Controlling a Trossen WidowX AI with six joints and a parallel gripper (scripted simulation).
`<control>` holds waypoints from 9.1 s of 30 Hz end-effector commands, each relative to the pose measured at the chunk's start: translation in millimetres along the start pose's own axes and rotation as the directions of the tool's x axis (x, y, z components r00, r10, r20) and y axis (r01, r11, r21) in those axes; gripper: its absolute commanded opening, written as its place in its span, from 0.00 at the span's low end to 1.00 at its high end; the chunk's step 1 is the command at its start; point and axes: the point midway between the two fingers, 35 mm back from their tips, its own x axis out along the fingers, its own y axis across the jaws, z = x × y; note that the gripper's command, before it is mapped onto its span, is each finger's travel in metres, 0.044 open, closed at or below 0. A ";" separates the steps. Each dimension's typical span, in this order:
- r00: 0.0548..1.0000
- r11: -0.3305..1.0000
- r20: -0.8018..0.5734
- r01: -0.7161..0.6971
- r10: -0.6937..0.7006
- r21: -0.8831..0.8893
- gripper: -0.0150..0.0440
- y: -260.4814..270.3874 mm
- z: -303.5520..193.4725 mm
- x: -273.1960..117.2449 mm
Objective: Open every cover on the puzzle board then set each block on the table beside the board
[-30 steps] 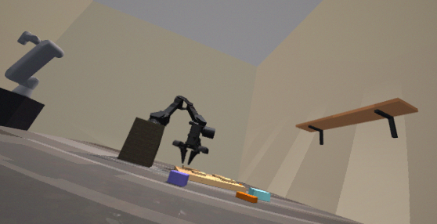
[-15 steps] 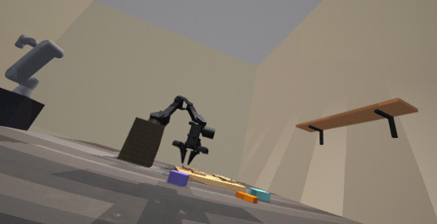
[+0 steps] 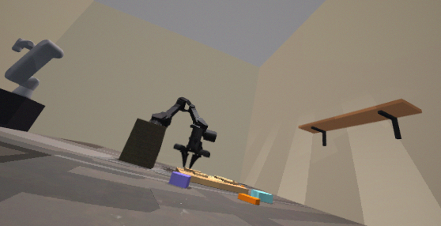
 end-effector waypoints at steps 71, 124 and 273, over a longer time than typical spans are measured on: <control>1.000 1.000 0.000 -0.004 0.004 0.006 0.39 -0.9 -0.4 -15.5; 1.000 1.000 -0.029 0.012 -0.012 0.007 0.39 -1.0 74.0 -74.1; 1.000 1.000 0.012 -0.007 0.007 0.016 0.96 57.9 193.4 -48.4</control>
